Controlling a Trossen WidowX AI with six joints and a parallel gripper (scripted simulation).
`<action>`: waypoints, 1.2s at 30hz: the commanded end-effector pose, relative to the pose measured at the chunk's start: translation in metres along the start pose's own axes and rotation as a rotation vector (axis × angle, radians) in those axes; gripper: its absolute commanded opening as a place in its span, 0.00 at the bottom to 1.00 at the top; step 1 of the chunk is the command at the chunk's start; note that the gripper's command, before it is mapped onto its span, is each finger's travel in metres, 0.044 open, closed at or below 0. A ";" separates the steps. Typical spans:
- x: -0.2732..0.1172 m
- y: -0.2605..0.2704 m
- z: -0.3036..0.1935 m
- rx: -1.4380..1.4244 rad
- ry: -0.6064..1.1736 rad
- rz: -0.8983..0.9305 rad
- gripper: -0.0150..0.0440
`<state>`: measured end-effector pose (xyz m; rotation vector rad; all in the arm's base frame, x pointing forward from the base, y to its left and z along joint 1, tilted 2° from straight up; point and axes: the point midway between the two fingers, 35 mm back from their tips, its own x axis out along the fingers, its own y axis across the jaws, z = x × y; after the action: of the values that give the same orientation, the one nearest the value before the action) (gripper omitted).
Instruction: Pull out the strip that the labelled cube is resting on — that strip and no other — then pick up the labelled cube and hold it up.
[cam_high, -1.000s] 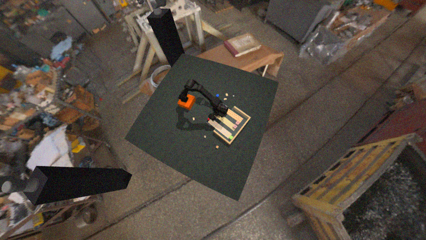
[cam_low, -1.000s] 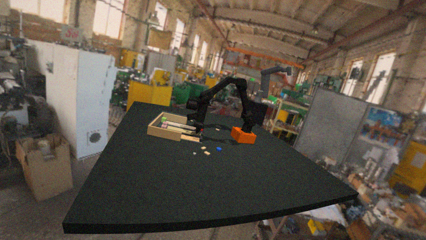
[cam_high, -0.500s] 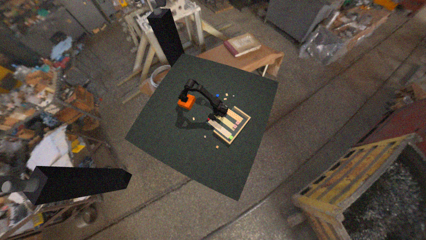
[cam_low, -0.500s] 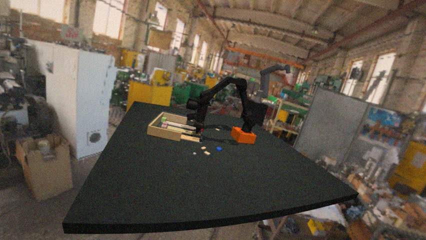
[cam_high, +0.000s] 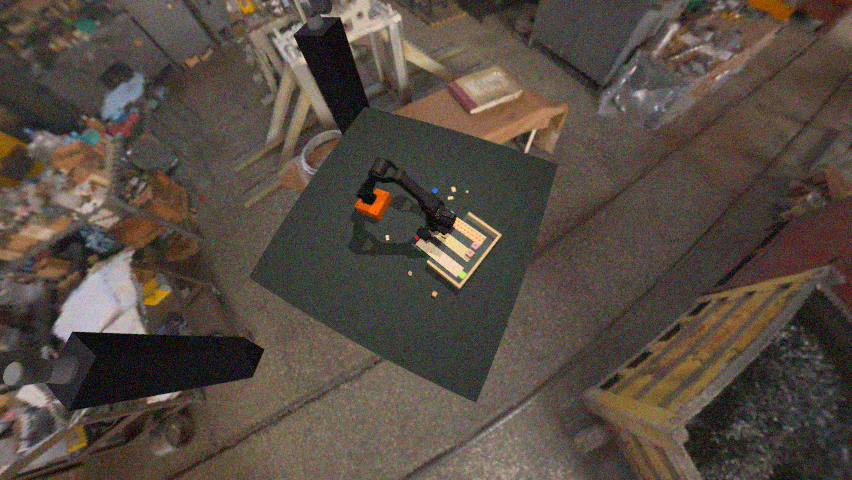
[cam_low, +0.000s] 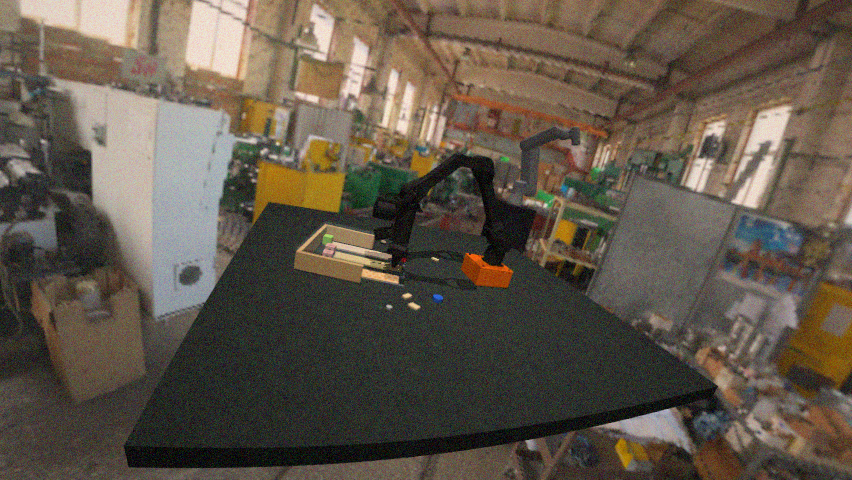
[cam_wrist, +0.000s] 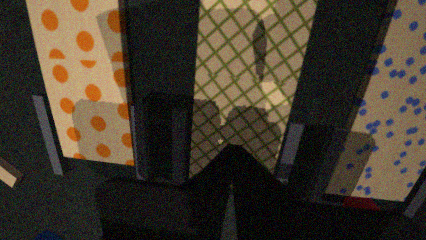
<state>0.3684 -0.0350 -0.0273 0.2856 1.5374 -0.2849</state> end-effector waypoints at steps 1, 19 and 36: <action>0.004 0.000 -0.008 0.005 0.009 -0.002 0.25; 0.005 0.000 -0.035 0.005 0.011 -0.002 0.25; 0.006 0.000 -0.060 0.005 0.013 -0.002 0.25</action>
<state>0.3270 -0.0182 -0.0280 0.2880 1.5186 -0.2861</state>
